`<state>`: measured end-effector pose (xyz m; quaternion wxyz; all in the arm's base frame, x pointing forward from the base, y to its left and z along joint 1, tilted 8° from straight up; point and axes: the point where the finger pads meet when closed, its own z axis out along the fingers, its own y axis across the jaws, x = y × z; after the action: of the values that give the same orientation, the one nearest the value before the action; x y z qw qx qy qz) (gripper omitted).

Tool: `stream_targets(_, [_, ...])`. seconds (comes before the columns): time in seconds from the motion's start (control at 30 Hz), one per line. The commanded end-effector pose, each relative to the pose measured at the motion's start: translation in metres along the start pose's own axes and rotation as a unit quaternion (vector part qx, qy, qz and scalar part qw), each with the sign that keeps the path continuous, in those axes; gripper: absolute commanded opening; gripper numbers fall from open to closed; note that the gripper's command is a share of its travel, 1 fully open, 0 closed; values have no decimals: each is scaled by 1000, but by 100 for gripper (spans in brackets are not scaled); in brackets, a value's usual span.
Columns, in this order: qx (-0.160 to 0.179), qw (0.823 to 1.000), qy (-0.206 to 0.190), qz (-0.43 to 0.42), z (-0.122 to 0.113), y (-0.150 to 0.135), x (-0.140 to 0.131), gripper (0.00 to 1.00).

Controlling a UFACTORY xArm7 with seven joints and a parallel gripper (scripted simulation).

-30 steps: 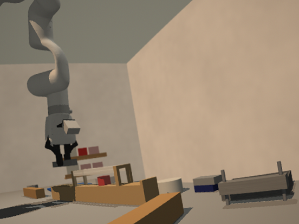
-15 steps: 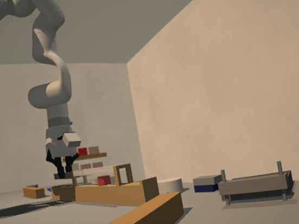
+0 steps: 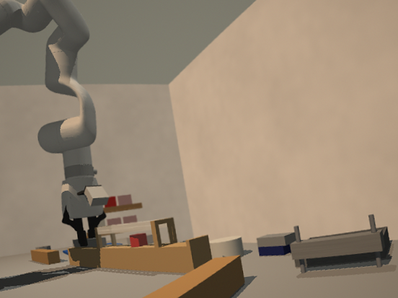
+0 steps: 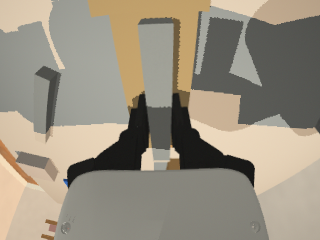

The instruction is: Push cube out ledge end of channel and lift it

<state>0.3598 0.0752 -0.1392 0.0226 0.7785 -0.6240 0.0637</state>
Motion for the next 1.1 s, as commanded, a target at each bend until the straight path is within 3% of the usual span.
stream_targets(0.0, [2,1000,0,0,-1,-2,0,0])
stream_targets(0.67, [2,1000,0,0,-1,-2,6,0])
stream_targets(1.07, [2,1000,0,0,-1,-2,38,0])
